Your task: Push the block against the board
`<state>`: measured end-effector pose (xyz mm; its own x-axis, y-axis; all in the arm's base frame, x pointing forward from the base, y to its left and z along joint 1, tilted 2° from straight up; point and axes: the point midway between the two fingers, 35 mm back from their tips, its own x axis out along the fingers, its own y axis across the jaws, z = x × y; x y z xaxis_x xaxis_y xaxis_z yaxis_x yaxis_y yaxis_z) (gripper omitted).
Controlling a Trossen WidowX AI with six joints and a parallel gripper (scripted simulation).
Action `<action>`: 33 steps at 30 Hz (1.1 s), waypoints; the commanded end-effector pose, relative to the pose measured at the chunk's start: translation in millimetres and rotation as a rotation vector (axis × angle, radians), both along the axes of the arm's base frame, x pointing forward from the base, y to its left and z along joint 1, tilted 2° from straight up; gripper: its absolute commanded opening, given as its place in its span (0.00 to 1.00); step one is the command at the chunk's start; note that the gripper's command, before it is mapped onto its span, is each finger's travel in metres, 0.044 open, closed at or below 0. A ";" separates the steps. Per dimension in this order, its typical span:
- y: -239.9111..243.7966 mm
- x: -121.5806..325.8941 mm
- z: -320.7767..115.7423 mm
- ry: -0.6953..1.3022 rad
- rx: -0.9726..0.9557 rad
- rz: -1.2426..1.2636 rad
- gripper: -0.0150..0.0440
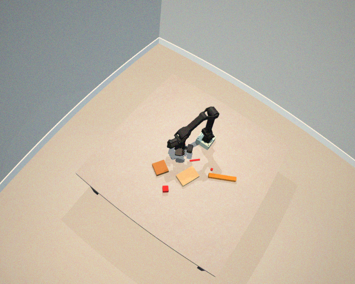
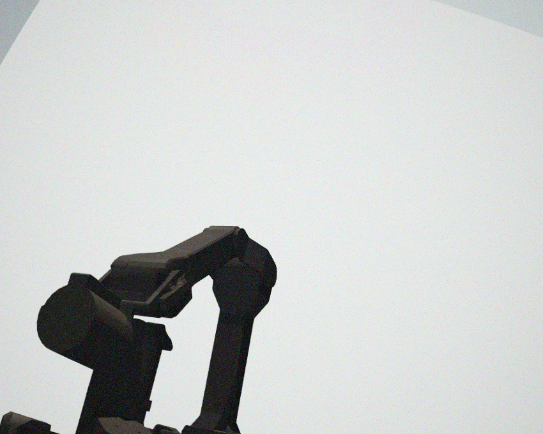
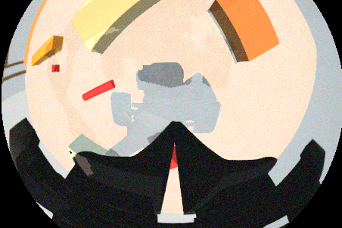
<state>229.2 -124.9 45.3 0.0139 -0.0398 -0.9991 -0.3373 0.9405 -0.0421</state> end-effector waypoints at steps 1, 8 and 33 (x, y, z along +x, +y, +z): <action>6.7 21.4 3.7 -0.005 -0.007 0.076 0.25; 44.0 82.4 7.3 -0.017 -0.004 0.288 0.25; 203.5 197.8 -48.1 0.026 0.011 0.795 0.25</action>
<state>430.0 84.6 28.6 0.0406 -0.0057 -0.9992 -0.9089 0.4152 -0.0393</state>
